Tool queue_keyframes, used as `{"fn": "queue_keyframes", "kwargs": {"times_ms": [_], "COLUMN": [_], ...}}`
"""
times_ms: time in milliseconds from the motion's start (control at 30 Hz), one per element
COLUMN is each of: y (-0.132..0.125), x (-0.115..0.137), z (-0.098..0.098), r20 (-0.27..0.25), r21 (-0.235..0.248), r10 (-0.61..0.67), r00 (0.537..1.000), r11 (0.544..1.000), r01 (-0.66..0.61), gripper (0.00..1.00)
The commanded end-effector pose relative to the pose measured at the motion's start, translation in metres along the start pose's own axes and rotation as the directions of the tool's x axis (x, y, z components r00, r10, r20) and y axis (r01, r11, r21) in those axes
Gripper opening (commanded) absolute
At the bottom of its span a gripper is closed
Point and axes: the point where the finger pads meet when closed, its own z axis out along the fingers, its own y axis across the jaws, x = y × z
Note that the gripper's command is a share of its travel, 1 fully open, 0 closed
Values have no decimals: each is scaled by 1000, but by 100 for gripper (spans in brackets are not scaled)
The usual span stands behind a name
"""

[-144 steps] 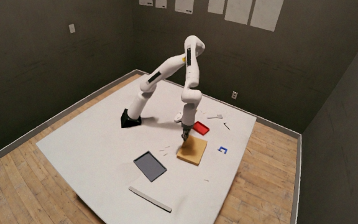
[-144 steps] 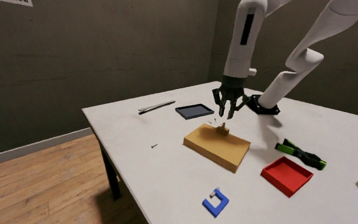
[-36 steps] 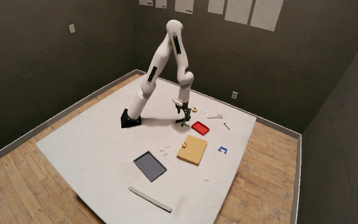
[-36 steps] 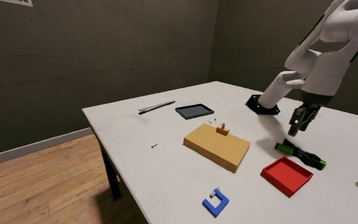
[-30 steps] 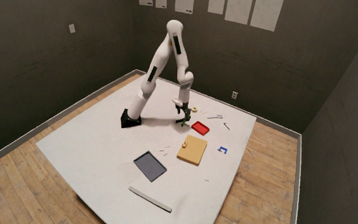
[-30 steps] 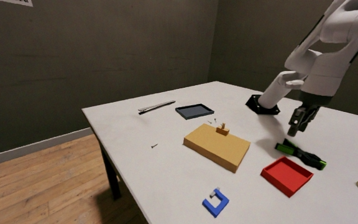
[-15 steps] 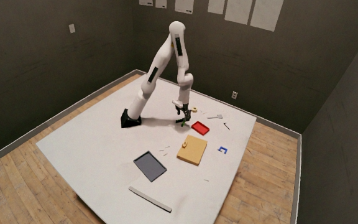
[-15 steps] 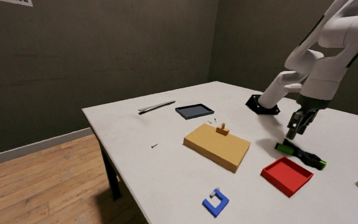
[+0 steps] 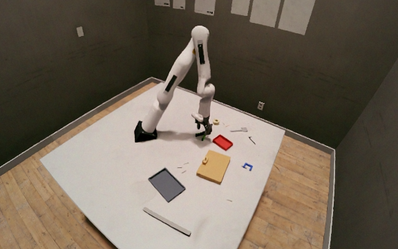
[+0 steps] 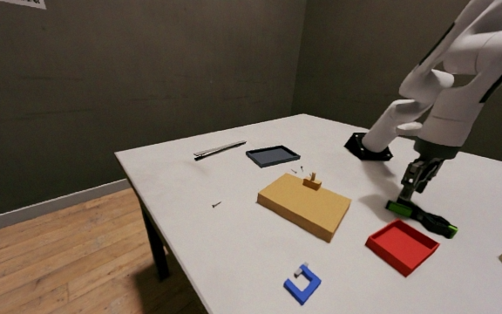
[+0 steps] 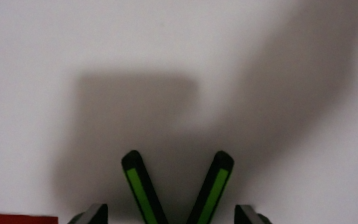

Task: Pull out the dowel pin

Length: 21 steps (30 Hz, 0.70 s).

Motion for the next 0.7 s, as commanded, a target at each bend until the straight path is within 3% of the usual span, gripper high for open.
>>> {"fn": "queue_keyframes", "kwargs": {"times_ms": [0,667], "y": [3,2], "x": [3,3], "z": [5,11], "r20": [-5,-8], "r21": [-5,-5], "r10": [-5,-2], "r00": [1000,1000], "r11": [1000,1000], "r01": [5,2], "gripper": [77,77]}}
